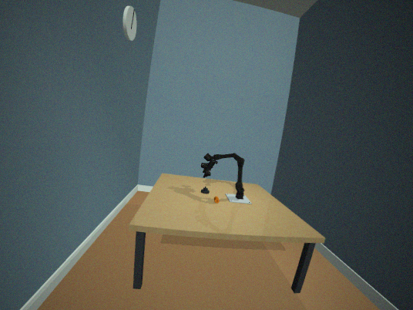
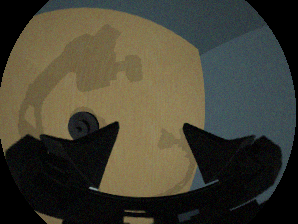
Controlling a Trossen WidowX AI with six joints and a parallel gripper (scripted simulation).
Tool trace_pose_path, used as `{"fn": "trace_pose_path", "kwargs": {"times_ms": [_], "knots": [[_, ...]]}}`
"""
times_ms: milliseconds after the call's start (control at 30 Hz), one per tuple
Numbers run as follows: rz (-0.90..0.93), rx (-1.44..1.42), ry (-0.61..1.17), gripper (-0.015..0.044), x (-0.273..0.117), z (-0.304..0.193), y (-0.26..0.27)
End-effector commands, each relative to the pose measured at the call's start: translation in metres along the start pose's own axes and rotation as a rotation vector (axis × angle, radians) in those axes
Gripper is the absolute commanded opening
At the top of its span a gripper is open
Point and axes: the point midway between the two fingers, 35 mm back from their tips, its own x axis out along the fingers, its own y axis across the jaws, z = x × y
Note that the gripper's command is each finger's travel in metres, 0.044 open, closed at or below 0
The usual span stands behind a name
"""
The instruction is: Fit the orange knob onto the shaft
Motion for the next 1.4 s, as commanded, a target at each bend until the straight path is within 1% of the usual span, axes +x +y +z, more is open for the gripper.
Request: {"fn": "trace_pose_path", "kwargs": {"times_ms": [0,133,300,467,633,700,900,1067,1367], "knots": [[0.104,-0.21,0.043,0.044,-0.002,0.02,0.07],[0.198,-0.44,0.09,0.044,-0.012,0.027,0.143],[0.287,-0.746,0.15,0.044,-0.033,0.018,0.227],[0.34,-1.067,0.211,0.044,-0.063,-0.006,0.298],[0.353,-1.398,0.271,0.044,-0.097,-0.043,0.352],[0.349,-1.486,0.287,0.044,-0.106,-0.054,0.364],[0.348,-1.497,0.289,0.044,-0.107,-0.056,0.365],[0.348,-1.497,0.289,0.044,-0.088,-0.063,0.374],[0.348,-1.497,0.289,0.044,-0.082,-0.066,0.377]]}}
